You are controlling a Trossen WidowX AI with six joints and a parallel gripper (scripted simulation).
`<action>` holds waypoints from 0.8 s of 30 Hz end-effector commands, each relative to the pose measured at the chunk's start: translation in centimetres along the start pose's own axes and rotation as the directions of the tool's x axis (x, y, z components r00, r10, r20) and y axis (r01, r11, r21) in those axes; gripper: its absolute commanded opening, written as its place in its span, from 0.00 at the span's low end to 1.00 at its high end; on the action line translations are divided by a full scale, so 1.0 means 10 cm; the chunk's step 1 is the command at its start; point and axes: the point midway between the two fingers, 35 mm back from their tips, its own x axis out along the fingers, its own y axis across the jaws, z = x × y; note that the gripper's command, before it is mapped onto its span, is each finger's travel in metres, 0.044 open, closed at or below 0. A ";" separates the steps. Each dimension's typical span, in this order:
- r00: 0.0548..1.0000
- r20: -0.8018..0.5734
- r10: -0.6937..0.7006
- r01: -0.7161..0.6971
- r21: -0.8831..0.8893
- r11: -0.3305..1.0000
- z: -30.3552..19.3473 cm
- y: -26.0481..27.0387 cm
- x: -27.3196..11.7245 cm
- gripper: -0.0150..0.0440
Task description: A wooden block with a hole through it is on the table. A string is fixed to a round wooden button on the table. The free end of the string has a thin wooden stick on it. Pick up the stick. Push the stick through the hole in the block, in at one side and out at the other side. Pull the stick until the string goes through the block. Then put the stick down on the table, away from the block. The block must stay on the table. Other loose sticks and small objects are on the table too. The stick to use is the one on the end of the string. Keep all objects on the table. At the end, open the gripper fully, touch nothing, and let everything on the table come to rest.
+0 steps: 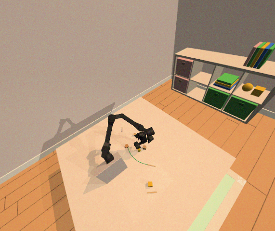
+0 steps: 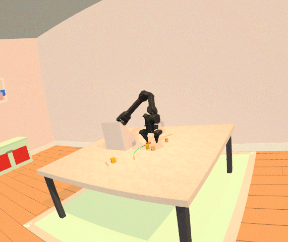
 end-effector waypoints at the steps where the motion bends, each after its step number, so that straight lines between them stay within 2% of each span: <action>1: 1.000 0.012 -0.004 0.005 -0.046 0.999 0.01 0.03 0.00 1.00; 11: 1.000 0.012 -0.004 0.005 -0.046 0.999 0.01 0.01 -0.01 1.00; 19: 1.000 0.012 -0.004 0.005 -0.046 0.999 0.01 0.01 -0.01 0.66; 24: 1.000 0.007 -0.005 0.005 -0.042 0.999 0.00 0.01 -0.01 0.66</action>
